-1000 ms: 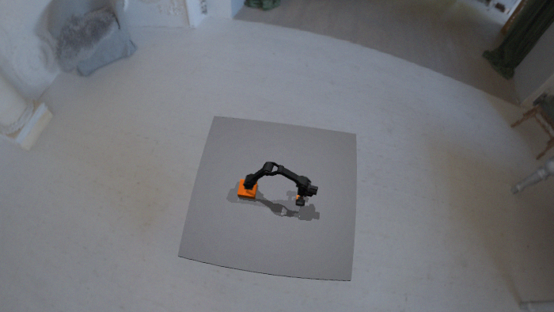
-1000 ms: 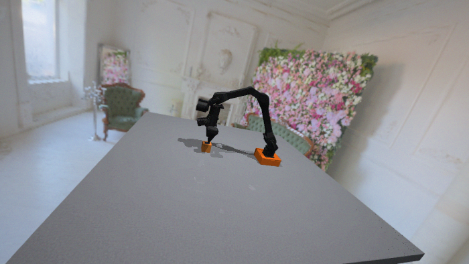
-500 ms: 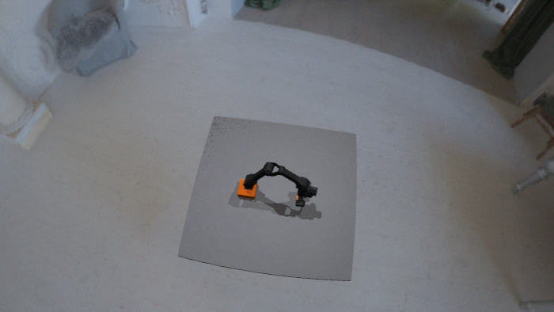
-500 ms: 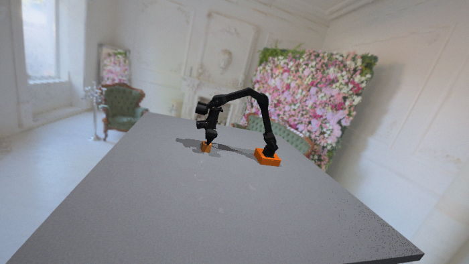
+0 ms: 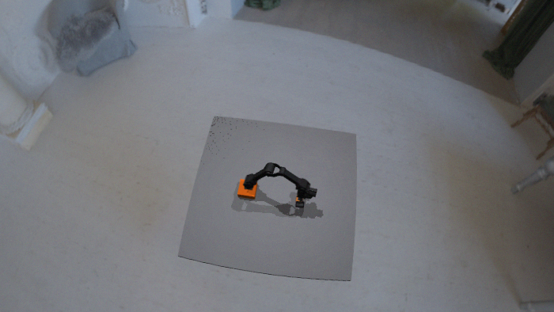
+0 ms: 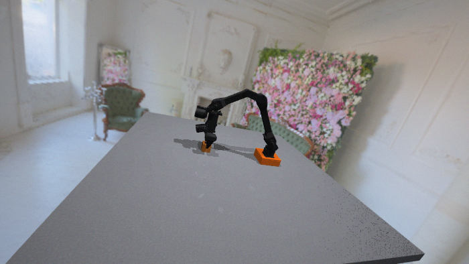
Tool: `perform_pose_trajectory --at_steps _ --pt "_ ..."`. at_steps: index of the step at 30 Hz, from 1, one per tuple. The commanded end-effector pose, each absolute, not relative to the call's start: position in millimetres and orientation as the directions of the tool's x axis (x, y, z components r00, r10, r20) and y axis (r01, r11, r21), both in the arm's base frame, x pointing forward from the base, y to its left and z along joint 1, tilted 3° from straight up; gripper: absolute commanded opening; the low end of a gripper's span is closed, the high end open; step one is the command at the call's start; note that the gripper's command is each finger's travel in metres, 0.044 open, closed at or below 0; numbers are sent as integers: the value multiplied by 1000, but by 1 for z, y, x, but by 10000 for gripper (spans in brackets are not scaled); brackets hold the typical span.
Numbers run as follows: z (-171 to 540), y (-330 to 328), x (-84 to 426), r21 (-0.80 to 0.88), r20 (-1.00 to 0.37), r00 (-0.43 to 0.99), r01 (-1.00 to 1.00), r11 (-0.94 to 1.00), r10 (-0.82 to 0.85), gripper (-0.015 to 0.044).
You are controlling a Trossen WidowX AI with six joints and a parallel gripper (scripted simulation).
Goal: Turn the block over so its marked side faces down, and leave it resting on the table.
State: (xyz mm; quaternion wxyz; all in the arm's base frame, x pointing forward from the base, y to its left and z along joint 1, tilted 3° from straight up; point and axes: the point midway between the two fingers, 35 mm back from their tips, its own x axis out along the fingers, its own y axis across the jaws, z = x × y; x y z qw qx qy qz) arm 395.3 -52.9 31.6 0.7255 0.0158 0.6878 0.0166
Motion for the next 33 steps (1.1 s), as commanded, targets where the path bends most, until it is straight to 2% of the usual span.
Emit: perform_pose_trajectory --at_steps 1,6,25,29,33 --pt "26 -53 393 45 -998 40 5 999 45 361" --pt "26 -53 393 45 -998 40 5 999 45 230" --pt "26 -53 393 45 -998 40 5 999 45 103" --pt "45 -54 393 45 -998 40 5 999 45 0" --pt "56 -54 392 45 -998 40 5 999 45 0"
